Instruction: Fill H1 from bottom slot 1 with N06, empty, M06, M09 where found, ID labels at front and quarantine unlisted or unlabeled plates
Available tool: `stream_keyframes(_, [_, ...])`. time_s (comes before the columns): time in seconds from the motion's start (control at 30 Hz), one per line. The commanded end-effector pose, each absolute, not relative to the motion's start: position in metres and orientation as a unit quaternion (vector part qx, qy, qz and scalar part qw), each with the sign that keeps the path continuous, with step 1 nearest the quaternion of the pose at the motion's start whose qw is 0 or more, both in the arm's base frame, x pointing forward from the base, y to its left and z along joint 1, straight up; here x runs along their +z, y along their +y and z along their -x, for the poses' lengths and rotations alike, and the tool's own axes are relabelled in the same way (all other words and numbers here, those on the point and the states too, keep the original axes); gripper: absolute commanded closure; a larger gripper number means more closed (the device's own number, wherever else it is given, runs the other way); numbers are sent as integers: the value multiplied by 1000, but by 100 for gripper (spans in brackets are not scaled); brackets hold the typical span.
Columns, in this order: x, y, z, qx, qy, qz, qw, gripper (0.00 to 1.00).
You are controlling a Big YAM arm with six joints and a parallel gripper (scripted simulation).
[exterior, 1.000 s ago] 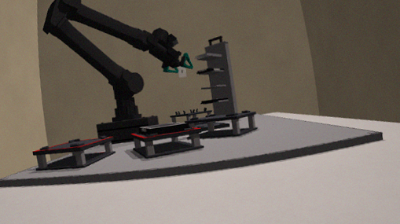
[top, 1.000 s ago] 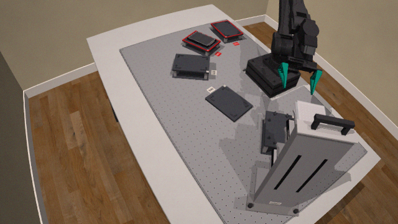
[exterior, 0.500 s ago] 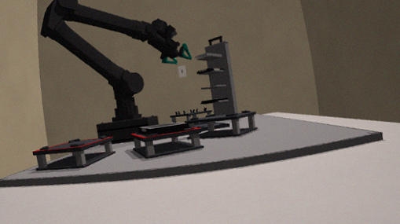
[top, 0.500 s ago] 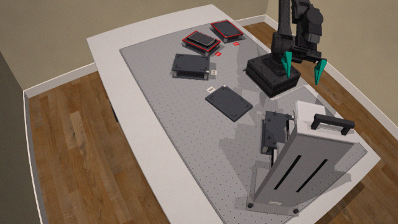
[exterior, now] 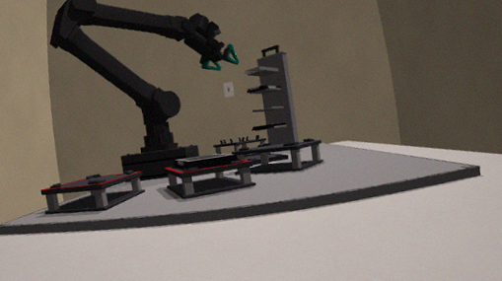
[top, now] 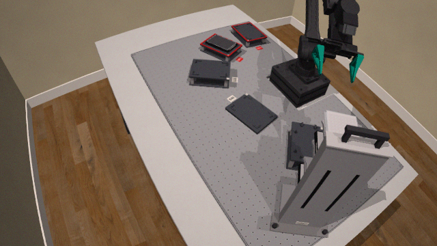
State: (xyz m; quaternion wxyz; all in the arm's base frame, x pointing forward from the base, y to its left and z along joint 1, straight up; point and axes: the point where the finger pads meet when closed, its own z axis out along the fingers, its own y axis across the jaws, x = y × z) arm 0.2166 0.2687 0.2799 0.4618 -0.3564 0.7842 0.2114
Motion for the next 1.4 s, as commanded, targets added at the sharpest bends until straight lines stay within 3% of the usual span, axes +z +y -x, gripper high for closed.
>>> stream_keyframes(0.0, [326, 271, -220, 224, 773, 345, 483, 0])
stream_keyframes(0.13, [332, 270, -220, 224, 773, 345, 483, 0])
stream_keyframes(0.17, [295, 266, -216, 210, 789, 353, 457, 0])
stream_keyframes(0.23, [341, 271, -220, 223, 774, 346, 481, 0])
stream_keyframes(0.47, [360, 270, -220, 222, 775, 346, 479, 0])
stream_keyframes(0.5, [321, 268, -218, 213, 785, 351, 463, 0])
stream_keyframes(1.07, [276, 271, -220, 215, 783, 350, 466, 0])
stream_keyframes(1.13, [317, 278, -227, 227, 768, 342, 492, 0])
stream_keyframes(1.3, [281, 277, -225, 216, 781, 351, 469, 0])
stream_keyframes(1.37, [305, 282, -230, 223, 772, 347, 484, 0])
